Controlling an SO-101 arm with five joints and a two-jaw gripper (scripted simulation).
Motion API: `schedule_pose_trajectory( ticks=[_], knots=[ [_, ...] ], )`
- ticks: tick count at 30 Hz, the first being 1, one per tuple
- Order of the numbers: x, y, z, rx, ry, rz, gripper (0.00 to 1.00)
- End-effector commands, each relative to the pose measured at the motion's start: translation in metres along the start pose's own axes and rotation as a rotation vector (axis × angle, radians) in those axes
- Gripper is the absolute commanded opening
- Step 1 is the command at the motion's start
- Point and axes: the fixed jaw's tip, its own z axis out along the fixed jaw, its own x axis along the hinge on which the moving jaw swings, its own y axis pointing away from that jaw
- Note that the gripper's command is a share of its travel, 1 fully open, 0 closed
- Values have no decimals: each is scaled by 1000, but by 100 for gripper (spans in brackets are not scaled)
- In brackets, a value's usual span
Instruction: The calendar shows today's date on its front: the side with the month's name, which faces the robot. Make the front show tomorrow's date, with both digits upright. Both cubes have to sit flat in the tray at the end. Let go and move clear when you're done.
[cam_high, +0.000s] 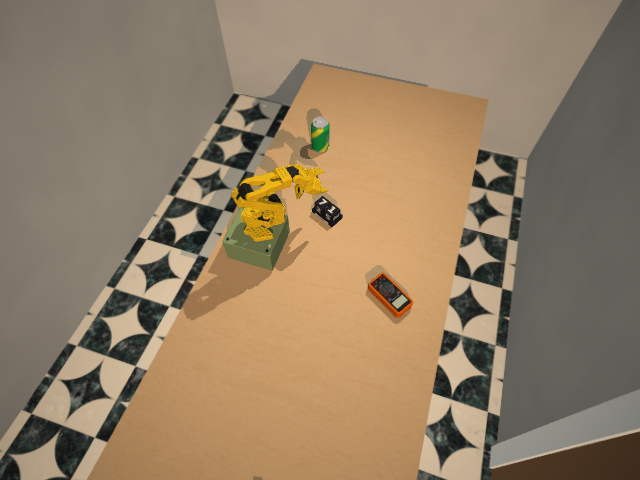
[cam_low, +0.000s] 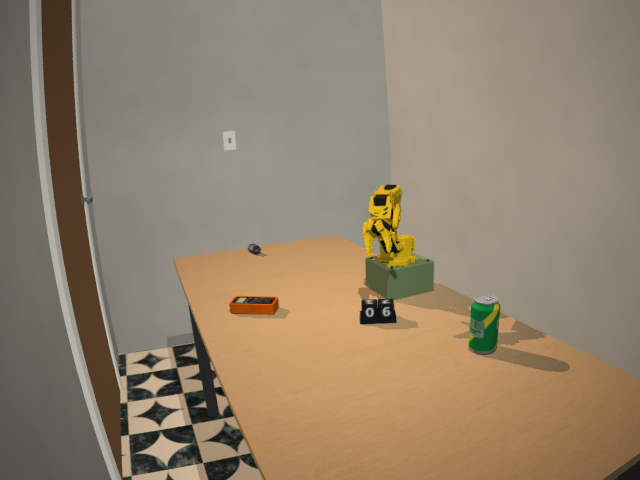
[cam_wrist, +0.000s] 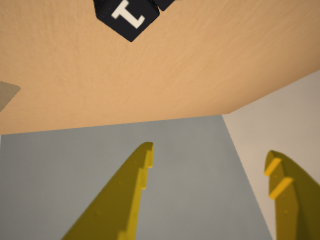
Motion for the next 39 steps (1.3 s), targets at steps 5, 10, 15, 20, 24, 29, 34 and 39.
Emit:
schedule_pose_trajectory(
  ticks=[5,10,15,20,24,29,34,39],
  knots=[
    [3,-4,-1,-12,-24,281,35],
    [6,-6,-1,-22,-32,479,35],
    [7,-7,-1,-29,-36,603,35],
    [10,-10,0,-43,-41,817,35],
    [13,-13,0,-55,-43,994,35],
    [15,-16,1,-70,-44,1174,35],
    [18,-18,2,-85,-43,1357,35],
    [22,-22,4,-106,-38,1586,35]
  ],
)
